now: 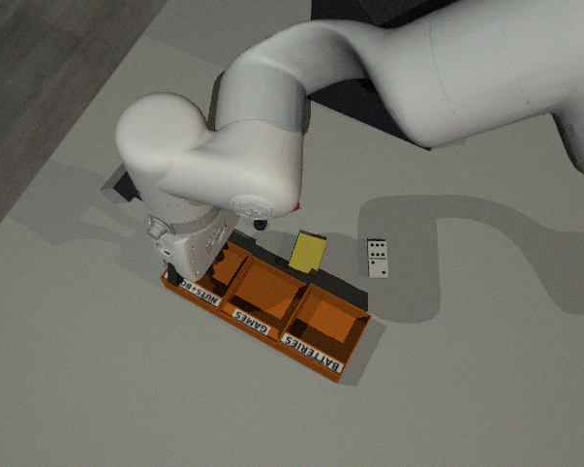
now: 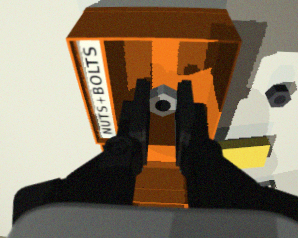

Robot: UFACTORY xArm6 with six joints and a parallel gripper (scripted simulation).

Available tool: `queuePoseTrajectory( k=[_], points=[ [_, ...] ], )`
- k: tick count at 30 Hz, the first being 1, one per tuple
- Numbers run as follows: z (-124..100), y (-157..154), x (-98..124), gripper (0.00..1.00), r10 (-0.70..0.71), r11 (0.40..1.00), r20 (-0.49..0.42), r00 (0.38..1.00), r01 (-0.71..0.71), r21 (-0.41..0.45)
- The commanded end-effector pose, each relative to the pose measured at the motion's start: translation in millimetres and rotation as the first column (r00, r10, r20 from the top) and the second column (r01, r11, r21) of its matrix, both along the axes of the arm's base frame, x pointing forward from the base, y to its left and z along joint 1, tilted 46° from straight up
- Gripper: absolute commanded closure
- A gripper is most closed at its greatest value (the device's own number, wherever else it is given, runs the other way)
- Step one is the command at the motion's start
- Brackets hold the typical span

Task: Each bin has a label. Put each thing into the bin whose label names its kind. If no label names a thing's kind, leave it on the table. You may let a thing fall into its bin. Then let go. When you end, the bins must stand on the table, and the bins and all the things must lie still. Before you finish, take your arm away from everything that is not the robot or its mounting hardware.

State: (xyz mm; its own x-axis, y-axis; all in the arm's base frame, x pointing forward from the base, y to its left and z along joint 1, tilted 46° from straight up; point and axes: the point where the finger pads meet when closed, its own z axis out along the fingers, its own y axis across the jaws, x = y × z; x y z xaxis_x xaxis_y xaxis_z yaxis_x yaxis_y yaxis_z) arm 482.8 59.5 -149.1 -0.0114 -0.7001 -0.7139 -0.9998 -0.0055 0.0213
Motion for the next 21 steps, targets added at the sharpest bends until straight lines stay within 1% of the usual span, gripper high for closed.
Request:
queuePoseTrajectory(
  k=[1,7,21],
  points=[
    [-7.2,7.1,1.6,1.00,-0.002,1.000,0.003,1.000,0.002,-0.001],
    [-12.3,12.5,1.3,1.00,-0.002,1.000,0.003,1.000,0.002,-0.001],
    [-11.2,13.5,-0.6,1.00,-0.002,1.000,0.003,1.000,0.002,-0.001]
  ],
)
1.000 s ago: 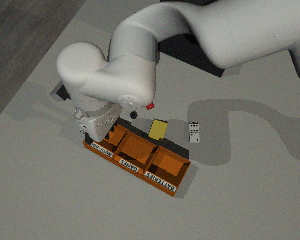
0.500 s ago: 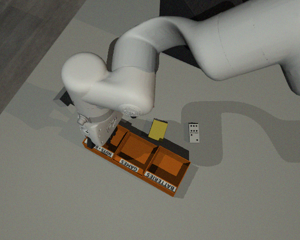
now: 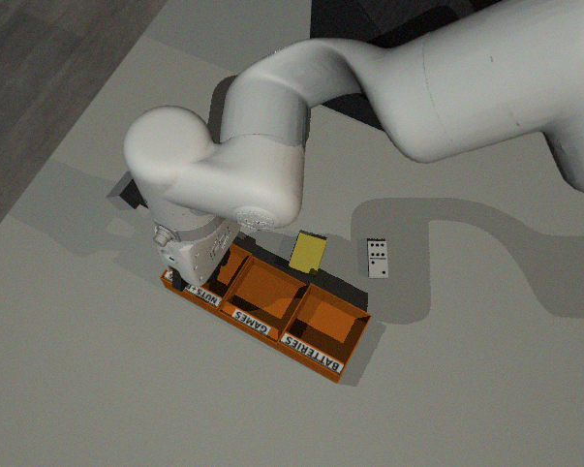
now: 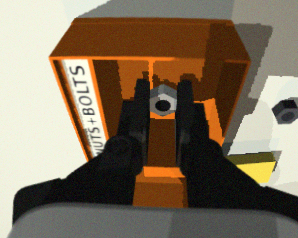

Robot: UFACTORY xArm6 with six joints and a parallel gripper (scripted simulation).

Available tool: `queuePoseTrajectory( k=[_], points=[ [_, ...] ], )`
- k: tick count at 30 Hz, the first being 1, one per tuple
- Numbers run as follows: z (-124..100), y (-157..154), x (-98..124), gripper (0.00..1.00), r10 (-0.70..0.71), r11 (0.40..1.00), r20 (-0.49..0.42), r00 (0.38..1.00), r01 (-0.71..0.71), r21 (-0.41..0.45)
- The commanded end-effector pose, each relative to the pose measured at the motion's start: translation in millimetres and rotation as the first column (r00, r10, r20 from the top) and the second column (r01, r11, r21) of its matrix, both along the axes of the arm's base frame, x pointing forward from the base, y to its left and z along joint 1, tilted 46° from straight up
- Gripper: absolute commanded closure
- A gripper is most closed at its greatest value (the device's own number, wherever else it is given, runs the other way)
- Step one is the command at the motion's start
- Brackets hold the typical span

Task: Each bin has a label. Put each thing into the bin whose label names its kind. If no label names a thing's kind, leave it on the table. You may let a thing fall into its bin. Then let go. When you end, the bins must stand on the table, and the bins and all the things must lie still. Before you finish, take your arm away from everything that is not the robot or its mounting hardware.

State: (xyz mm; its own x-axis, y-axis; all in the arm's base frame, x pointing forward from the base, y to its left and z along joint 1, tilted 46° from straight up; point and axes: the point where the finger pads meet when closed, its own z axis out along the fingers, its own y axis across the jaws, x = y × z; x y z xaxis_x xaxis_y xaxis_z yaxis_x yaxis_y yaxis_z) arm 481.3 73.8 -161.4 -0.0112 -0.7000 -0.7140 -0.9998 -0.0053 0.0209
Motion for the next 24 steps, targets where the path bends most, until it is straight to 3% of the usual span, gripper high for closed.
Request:
queuePoseTrajectory(
  k=[1,5,6,24],
  points=[
    [1.1,-0.8,0.9,1.00,-0.002,1.000,0.003,1.000,0.002,-0.001],
    [1.1,-0.8,0.7,1.00,-0.002,1.000,0.003,1.000,0.002,-0.001],
    [1.1,-0.8,0.7,0.70,-0.002,1.000,0.003,1.000,0.002,-0.001],
    [2.0,-1.7,0.7,0.70,-0.002,1.000,0.003,1.000,0.002,-0.001]
  ],
)
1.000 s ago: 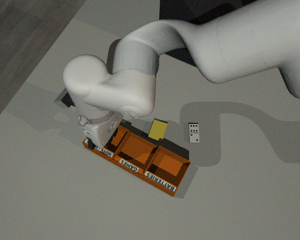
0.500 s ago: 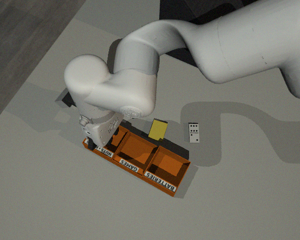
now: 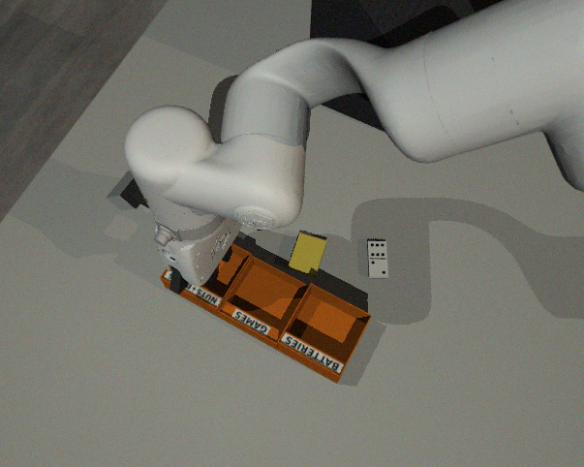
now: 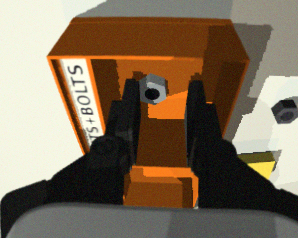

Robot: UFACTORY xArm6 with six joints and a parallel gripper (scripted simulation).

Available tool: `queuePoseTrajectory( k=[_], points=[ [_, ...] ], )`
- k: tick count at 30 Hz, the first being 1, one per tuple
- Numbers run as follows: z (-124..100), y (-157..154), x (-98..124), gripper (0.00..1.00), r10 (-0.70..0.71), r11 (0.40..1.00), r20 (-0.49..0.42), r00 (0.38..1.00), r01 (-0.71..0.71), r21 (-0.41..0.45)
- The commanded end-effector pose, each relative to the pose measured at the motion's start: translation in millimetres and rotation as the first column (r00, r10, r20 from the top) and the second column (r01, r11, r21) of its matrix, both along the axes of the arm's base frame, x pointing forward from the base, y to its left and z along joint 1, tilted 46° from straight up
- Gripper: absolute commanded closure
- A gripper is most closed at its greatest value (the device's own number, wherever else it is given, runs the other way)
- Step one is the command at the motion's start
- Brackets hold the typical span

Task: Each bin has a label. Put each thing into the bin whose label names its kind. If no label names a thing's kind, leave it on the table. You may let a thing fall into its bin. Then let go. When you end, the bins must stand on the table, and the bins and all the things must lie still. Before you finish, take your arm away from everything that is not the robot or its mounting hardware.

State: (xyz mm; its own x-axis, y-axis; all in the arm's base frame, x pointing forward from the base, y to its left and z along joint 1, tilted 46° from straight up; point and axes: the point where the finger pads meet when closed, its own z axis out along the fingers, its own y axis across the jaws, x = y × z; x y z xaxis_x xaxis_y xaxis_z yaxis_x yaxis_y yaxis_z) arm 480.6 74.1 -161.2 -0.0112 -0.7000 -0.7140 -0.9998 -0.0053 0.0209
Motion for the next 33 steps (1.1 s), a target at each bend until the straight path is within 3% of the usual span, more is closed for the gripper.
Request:
queuePoseTrajectory(
  k=[1,33],
  points=[
    [3,-3,2,0.70,-0.002,1.000,0.003,1.000,0.002,-0.001],
    [37,-38,2,0.70,-0.002,1.000,0.003,1.000,0.002,-0.001]
  ],
)
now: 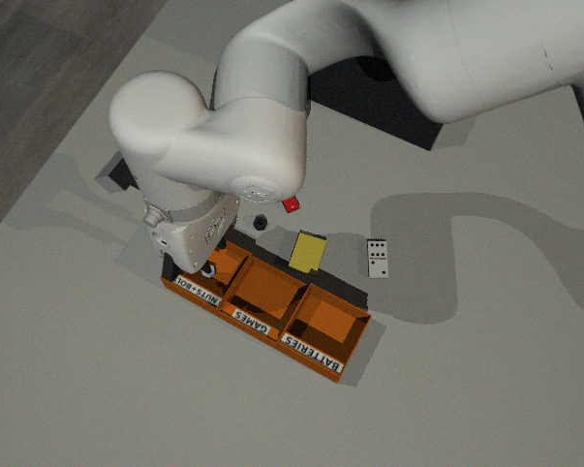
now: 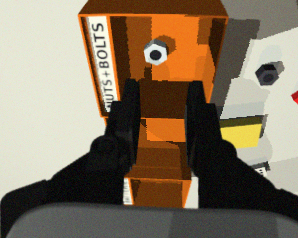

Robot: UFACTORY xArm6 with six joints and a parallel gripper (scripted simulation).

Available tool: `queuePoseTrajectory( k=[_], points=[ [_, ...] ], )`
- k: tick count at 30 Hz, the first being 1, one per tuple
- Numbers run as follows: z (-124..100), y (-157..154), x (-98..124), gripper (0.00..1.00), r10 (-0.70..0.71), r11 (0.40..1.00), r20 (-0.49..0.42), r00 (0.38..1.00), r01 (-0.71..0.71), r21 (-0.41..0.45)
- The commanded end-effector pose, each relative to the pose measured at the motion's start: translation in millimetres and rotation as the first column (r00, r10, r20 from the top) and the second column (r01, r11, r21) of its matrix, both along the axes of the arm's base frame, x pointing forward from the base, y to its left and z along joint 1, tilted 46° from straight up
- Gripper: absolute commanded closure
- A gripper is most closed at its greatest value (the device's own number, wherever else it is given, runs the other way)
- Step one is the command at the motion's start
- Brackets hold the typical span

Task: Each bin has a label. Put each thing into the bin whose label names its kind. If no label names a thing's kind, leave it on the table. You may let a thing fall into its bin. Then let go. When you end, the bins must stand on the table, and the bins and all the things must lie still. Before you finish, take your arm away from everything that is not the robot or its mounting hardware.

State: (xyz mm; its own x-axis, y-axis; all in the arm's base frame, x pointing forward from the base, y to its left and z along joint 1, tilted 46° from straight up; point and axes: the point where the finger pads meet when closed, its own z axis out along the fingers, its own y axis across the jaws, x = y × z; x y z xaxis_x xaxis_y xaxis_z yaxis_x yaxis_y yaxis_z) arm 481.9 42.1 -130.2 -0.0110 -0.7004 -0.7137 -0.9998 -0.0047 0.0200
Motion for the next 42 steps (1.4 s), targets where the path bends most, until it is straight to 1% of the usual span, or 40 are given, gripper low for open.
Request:
queuePoseTrajectory(
  k=[1,7,10,11,13,14,20,25,28,30,31,32,42],
  points=[
    [6,-6,1,0.70,-0.001,1.000,0.002,1.000,0.001,-0.001],
    [6,-6,1,0.70,-0.001,1.000,0.002,1.000,0.001,-0.001],
    [11,-2,-23,0.70,0.103,0.995,0.109,0.989,-0.104,-0.004],
    [12,-1,-31,0.70,0.116,0.993,0.121,0.986,-0.116,-0.005],
    [12,-1,-31,0.70,0.116,0.993,0.121,0.986,-0.116,-0.005],
    [14,0,-39,0.70,0.156,0.988,0.160,0.975,-0.156,-0.009],
    [23,7,-86,0.70,0.252,0.967,0.240,0.938,-0.254,-0.022],
    [25,9,-96,0.70,0.326,0.943,0.307,0.894,-0.331,-0.038],
    [26,9,-97,0.70,0.364,0.928,0.353,0.862,-0.369,-0.055],
    [26,9,-97,0.70,0.364,0.928,0.353,0.862,-0.369,-0.055],
    [26,9,-97,0.70,0.395,0.914,0.401,0.827,-0.400,-0.076],
    [26,9,-96,0.70,0.403,0.910,0.415,0.816,-0.407,-0.083],
    [24,7,-88,0.70,0.405,0.909,0.419,0.813,-0.409,-0.085]
  ],
)
